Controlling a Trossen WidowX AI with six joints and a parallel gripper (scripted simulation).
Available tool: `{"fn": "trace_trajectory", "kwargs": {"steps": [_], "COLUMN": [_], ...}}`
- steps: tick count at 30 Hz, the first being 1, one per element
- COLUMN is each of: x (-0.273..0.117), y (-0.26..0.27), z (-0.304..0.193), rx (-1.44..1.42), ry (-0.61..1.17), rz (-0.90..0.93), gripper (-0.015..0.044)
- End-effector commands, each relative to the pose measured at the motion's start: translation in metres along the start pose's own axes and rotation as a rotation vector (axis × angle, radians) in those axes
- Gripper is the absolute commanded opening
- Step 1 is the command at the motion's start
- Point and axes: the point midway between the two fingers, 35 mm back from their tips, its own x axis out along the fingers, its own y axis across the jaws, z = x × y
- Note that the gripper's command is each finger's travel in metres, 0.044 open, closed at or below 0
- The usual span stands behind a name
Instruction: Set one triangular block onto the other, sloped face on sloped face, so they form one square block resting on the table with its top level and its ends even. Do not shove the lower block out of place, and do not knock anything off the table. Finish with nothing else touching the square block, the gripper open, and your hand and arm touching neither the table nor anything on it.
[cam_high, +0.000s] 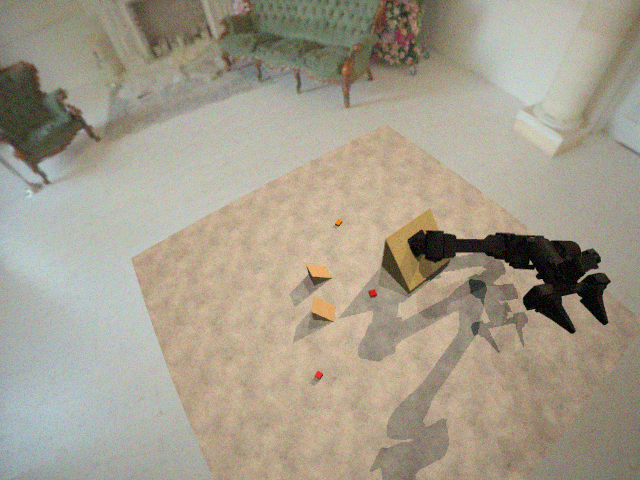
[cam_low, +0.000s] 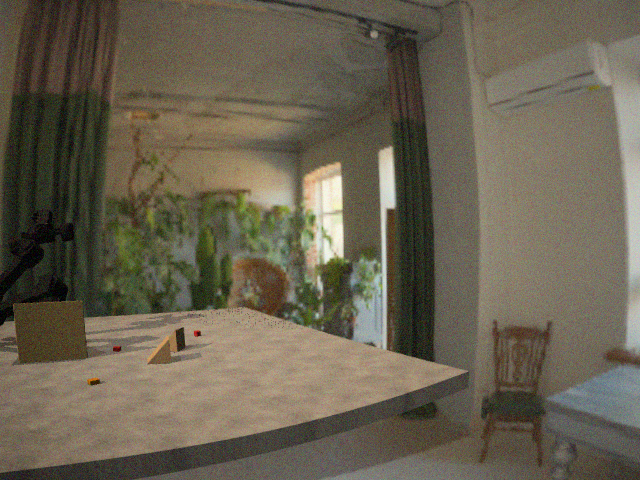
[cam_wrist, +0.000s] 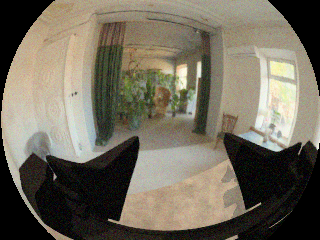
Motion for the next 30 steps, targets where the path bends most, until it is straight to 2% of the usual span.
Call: {"fn": "trace_trajectory", "kwargs": {"steps": [1,5,10,15,20,22,30], "x": [0.0,0.01,0.024,0.023,0.009,0.002,-0.036], "y": [-0.001,-0.031,-0.112,-0.197,-0.278,-0.293,-0.399], "z": [0.001,0.019,0.052,0.063,0.056,0.056,0.021], "rx": [0.002,0.047,0.153,0.274,0.392,0.353,0.501], "ry": [-0.001,-0.025,-0.057,-0.048,-0.002,-0.015,0.196], "rz": [-0.003,-0.087,-0.303,-0.529,-0.749,-0.811,-1.113], "gripper": [0.0426,0.044,0.044,0.044,0.044,0.044,0.044]}}
